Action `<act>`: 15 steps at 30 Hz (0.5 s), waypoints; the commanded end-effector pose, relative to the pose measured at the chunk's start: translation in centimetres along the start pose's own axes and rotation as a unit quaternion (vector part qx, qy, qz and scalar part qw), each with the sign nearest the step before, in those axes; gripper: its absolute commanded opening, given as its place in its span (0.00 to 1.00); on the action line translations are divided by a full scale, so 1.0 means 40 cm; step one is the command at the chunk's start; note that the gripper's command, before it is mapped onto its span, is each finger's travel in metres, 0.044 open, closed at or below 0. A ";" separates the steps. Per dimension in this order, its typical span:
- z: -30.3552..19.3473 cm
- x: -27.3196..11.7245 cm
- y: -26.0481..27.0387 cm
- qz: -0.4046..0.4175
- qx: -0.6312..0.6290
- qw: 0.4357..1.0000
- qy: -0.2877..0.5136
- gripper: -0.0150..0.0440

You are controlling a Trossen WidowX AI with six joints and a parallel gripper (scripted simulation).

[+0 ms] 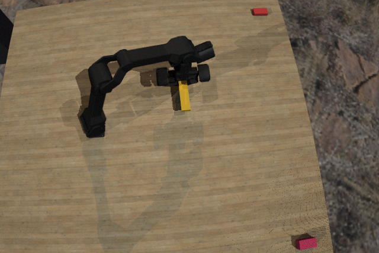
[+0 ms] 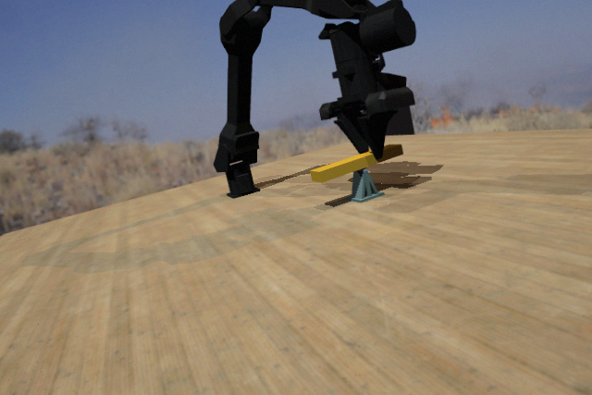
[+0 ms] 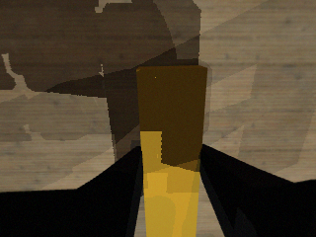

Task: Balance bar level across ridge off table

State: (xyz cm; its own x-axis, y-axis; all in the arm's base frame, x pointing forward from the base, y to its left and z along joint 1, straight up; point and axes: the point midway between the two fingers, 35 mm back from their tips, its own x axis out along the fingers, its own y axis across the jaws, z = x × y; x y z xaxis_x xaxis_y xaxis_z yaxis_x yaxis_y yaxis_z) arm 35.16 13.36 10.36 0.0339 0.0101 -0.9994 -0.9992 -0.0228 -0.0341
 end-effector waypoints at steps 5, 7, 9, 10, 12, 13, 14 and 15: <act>0.001 0.003 0.000 0.000 0.001 1.000 -0.001 0.25; 0.001 0.003 0.000 0.000 0.001 1.000 -0.001 0.25; 0.001 0.004 0.000 0.000 0.001 1.000 -0.001 0.25; 0.001 0.004 0.000 0.000 0.001 1.000 -0.001 0.25; 0.001 0.005 0.000 0.000 0.001 1.000 -0.001 0.25; 0.001 0.005 0.000 0.000 0.001 1.000 -0.001 0.25; 0.001 0.005 0.000 0.000 0.001 1.000 -0.001 0.25; 0.001 0.005 0.000 0.000 0.001 1.000 -0.001 0.25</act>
State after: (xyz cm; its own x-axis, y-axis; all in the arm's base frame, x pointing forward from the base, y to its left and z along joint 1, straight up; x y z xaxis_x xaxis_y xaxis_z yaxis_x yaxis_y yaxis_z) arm 35.16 13.36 10.24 0.0339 0.0101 -0.9994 -0.9992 -0.0227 -0.0341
